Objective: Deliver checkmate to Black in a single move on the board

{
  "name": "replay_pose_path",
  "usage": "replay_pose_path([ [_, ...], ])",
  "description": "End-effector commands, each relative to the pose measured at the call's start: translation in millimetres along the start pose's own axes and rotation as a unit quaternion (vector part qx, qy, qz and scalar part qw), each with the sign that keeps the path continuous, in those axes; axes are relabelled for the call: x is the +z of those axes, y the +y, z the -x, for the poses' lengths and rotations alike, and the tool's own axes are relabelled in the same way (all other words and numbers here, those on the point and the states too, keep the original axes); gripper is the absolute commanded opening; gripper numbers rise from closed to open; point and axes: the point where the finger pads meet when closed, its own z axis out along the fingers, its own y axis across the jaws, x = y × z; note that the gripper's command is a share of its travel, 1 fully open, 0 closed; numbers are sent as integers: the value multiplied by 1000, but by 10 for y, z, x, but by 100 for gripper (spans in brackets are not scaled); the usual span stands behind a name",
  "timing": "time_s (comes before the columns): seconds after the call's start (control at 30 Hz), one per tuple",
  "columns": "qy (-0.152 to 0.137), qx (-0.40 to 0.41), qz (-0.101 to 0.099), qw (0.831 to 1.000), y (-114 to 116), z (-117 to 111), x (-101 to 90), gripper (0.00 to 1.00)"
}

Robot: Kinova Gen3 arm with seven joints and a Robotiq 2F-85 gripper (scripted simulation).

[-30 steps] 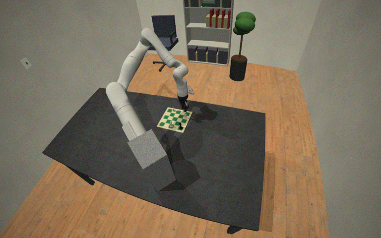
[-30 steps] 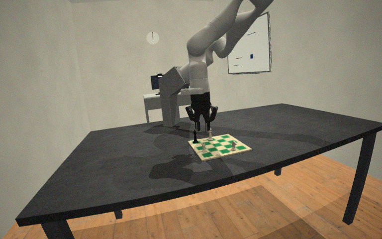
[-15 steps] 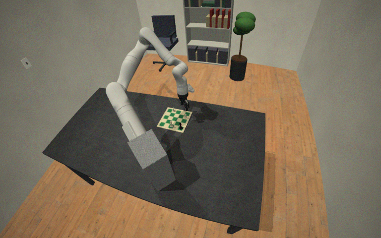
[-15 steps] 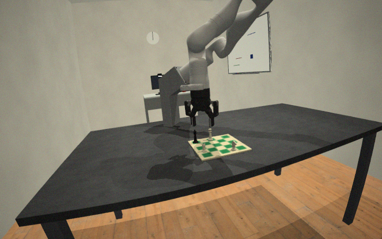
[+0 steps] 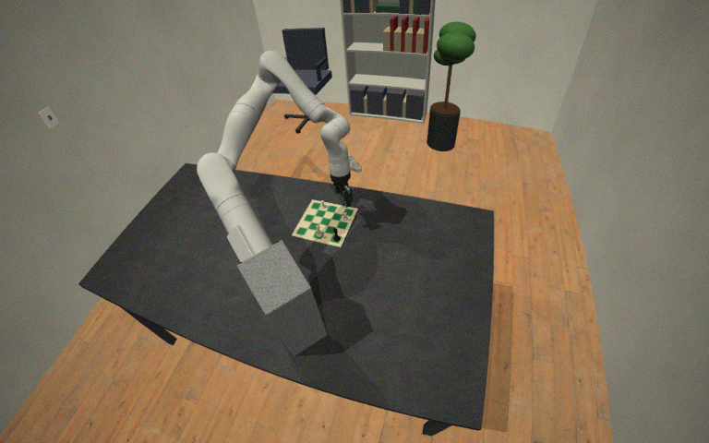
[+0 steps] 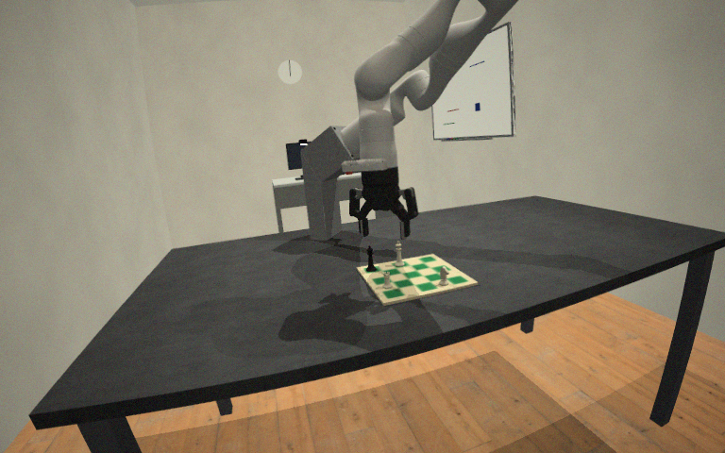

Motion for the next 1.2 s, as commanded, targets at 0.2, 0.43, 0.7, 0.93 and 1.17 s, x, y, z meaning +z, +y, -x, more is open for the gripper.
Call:
replay_pose_path([
  [0.2, 1, 0, 0, 1000, 1, -8, -124, 100],
  [0.43, 1, 0, 0, 1000, 1, -7, -418, 100],
  [0.7, 1, 0, 0, 1000, 1, -7, -657, 100],
  [0.93, 1, 0, 0, 1000, 1, -6, -751, 100],
  [1.17, 1, 0, 0, 1000, 1, -6, -752, 100],
])
